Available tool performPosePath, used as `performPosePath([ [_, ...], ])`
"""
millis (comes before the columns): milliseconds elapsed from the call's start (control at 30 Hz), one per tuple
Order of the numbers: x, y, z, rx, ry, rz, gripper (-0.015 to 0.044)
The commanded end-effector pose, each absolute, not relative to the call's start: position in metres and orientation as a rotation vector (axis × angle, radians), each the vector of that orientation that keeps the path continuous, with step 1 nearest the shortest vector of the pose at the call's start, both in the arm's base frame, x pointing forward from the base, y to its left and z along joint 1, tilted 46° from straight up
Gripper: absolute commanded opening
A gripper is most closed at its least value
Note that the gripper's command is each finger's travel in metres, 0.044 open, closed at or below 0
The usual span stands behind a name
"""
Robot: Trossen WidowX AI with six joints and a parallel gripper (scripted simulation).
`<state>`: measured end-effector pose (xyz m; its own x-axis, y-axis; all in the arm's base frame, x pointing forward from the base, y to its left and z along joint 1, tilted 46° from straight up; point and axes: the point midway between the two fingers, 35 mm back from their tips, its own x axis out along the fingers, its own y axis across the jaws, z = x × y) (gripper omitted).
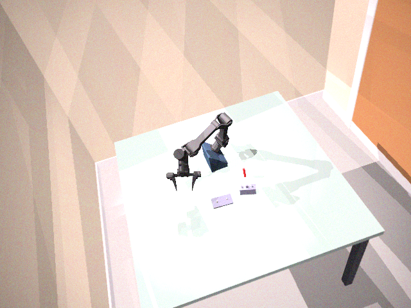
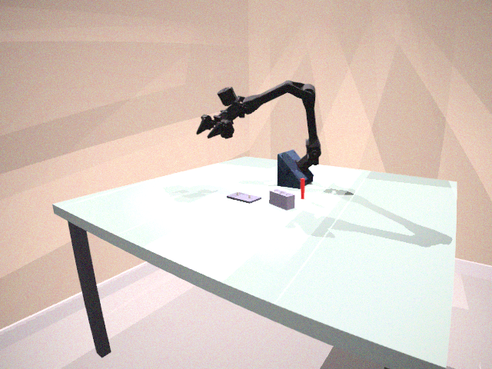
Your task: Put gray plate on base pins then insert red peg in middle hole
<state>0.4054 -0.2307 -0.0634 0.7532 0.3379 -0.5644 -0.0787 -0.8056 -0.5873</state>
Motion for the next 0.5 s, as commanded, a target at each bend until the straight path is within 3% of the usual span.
performPosePath([
  [0, 0.405, -0.231, -0.063, -2.348, -0.194, 0.911, 0.0426],
  [200, 0.416, -0.204, -0.052, -2.675, -0.521, 1.022, 0.0440],
  [467, 0.426, -0.153, -0.028, -3.138, -1.341, 1.036, 0.0440],
])
